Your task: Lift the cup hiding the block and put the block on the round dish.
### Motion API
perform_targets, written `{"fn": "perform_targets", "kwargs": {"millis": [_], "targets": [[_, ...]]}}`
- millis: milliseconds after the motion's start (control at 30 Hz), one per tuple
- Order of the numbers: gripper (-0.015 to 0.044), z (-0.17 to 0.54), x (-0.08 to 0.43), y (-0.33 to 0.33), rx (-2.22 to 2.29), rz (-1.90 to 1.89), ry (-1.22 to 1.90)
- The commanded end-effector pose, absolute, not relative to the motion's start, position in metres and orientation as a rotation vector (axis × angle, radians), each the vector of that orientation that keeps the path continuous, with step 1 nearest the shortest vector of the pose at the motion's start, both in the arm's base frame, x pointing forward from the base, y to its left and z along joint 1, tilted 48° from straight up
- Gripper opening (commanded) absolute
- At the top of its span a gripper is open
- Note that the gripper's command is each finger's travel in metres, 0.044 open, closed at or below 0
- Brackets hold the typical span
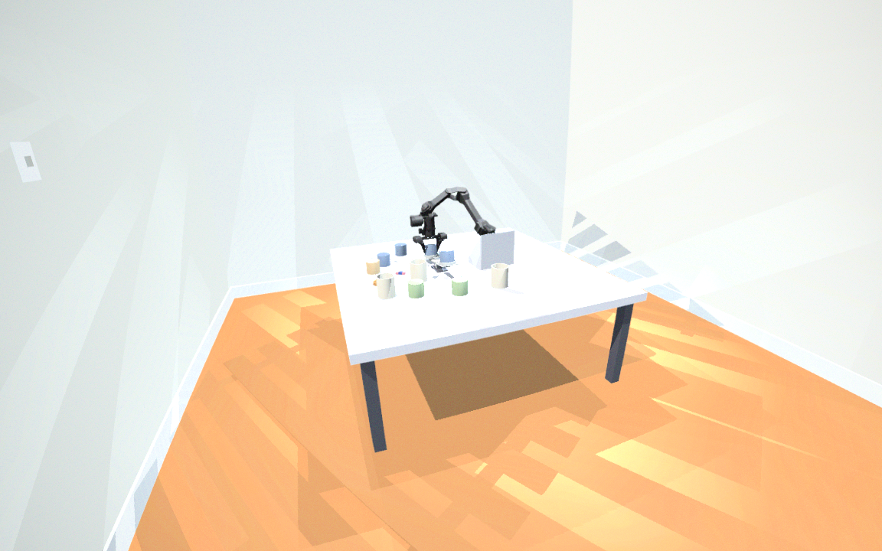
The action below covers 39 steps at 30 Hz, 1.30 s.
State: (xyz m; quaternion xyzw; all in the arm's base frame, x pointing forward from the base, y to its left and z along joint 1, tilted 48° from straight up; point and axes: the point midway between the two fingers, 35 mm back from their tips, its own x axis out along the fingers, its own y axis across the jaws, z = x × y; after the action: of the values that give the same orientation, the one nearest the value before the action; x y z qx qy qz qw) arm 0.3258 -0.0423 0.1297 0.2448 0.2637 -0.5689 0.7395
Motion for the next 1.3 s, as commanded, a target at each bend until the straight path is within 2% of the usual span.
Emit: {"fn": "perform_targets", "kwargs": {"millis": [0, 1267], "targets": [[0.0, 0.134, 0.327, -0.036, 0.544, -1.24, 0.577], [0.0, 0.166, 0.32, 0.002, 0.55, -1.214, 0.583]]}}
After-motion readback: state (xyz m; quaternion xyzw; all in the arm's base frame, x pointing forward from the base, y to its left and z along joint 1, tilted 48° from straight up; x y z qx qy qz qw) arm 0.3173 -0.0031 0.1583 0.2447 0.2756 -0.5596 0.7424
